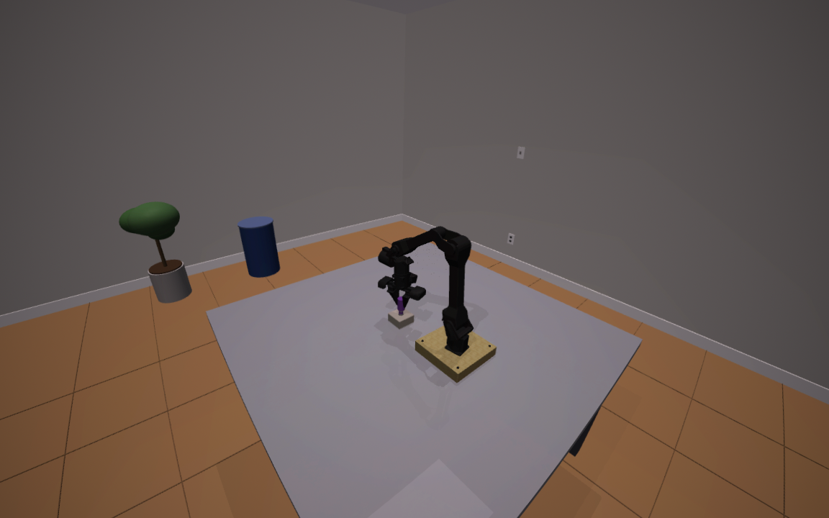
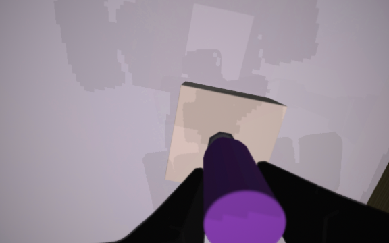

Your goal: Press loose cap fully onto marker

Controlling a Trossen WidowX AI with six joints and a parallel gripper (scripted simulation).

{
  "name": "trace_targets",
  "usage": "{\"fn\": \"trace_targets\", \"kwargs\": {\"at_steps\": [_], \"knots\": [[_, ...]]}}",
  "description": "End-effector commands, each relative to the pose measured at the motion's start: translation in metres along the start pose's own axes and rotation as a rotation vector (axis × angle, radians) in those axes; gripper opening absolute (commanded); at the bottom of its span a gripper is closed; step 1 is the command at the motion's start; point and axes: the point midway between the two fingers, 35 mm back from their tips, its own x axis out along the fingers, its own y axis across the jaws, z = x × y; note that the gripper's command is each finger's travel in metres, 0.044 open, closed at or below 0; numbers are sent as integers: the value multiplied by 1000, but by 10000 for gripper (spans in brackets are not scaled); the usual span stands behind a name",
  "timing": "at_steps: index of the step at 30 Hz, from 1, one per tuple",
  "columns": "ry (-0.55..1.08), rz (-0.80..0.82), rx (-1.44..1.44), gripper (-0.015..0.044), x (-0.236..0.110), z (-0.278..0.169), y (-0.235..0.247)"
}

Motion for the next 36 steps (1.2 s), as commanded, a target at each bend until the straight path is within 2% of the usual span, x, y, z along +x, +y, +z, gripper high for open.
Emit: {"fn": "trace_targets", "kwargs": {"at_steps": [1,13,17,23,28,30,36], "knots": [[0,0,0,131,0,0,0],[0,0,0,440,0,0,0],[0,0,0,440,-8,0,1],[0,0,0,440,-73,0,0],[0,0,0,440,-75,0,0],[0,0,-62,387,-75,0,0],[1,2,-621,230,-70,1,-1]]}}
